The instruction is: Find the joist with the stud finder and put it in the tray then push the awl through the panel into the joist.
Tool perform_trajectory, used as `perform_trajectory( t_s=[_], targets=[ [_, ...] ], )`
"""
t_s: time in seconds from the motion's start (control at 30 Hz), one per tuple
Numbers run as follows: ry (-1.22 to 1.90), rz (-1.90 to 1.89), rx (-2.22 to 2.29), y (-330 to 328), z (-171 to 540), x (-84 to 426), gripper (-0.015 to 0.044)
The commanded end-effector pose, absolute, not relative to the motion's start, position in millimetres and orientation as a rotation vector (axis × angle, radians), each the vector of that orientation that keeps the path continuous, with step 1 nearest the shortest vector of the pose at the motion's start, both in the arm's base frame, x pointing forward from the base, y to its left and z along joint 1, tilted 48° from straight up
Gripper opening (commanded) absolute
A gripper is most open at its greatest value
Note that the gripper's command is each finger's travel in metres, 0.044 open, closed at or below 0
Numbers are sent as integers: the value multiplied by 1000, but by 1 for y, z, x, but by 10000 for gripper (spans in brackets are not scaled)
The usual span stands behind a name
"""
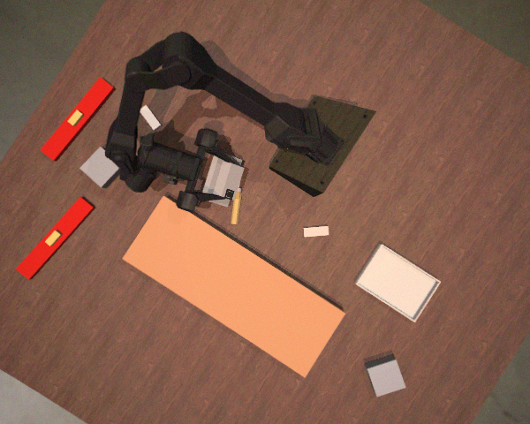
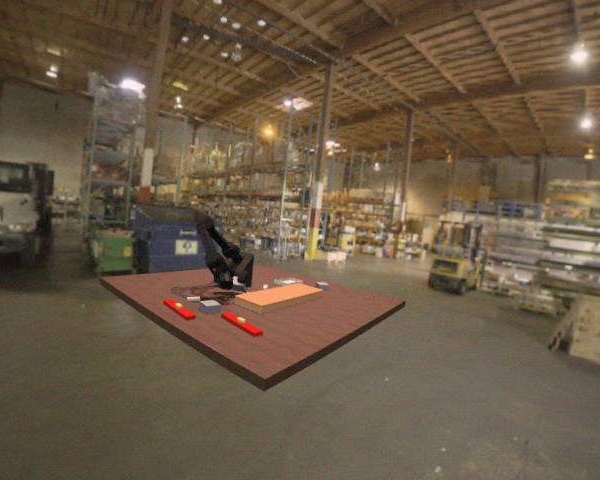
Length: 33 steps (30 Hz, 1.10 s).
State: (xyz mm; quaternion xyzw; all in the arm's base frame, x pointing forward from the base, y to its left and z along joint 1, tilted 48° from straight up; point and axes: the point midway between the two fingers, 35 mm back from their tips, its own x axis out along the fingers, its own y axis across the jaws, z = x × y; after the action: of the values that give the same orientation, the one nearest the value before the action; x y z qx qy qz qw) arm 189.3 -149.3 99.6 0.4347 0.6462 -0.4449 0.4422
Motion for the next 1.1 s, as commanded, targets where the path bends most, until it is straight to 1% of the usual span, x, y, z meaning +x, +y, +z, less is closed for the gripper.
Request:
perform_trajectory(
  t_s=[0.0, 0.3, 0.53, 1.07],
  targets=[
    [1632, -1082, 1107, -148, 100, 190, 0],
    [1646, -1080, 1123, -150, 100, 190, 0],
    [1659, -1052, 1163, -133, 114, 189, 0],
    [1659, -1060, 1152, -153, 99, 192, 0]
  ],
)
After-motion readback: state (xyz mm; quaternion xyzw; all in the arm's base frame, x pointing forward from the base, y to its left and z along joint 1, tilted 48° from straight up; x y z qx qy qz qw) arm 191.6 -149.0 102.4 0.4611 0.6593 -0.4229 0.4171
